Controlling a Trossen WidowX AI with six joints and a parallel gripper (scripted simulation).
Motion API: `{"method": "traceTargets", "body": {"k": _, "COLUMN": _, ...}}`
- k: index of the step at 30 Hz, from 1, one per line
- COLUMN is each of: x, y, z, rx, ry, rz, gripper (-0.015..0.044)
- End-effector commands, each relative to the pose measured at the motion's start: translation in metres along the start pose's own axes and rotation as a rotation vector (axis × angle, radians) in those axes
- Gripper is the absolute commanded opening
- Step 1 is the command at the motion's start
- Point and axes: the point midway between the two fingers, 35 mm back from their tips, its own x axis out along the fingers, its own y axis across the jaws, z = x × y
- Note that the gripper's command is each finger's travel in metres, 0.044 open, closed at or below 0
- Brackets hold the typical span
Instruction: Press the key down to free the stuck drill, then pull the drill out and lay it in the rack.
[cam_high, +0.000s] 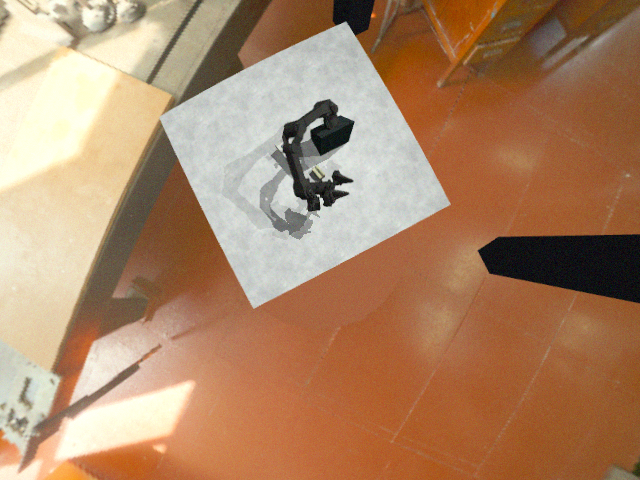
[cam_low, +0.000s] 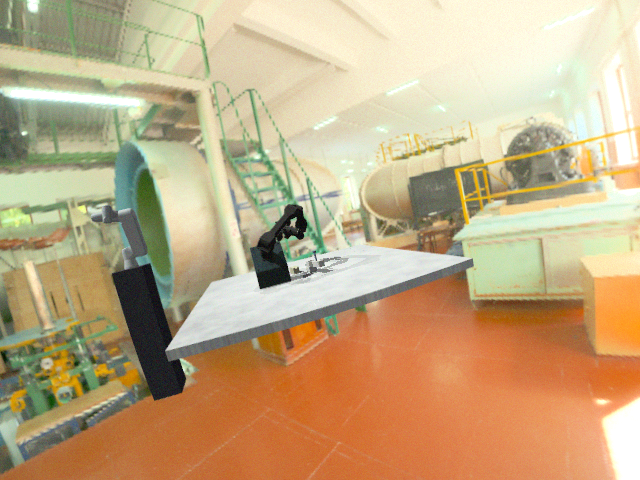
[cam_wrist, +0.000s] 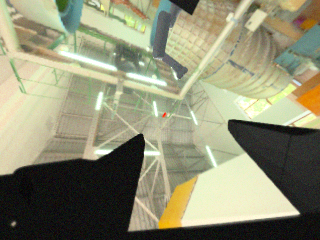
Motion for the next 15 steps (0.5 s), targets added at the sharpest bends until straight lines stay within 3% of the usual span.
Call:
{"method": "traceTargets", "body": {"k": 1, "x": 0.000, "y": 0.000, "z": 0.000, "rx": 0.000, "ry": 0.000, "rz": 0.000, "gripper": 0.0374}}
{"method": "traceTargets", "body": {"k": 9, "x": -0.001, "y": -0.001, "z": -0.001, "rx": -0.005, "ry": -0.007, "rz": -0.008, "gripper": 0.0164}}
{"method": "traceTargets", "body": {"k": 15, "x": -0.043, "y": -0.029, "z": -0.016, "rx": -0.155, "ry": -0.246, "rz": -0.260, "gripper": 0.0006}}
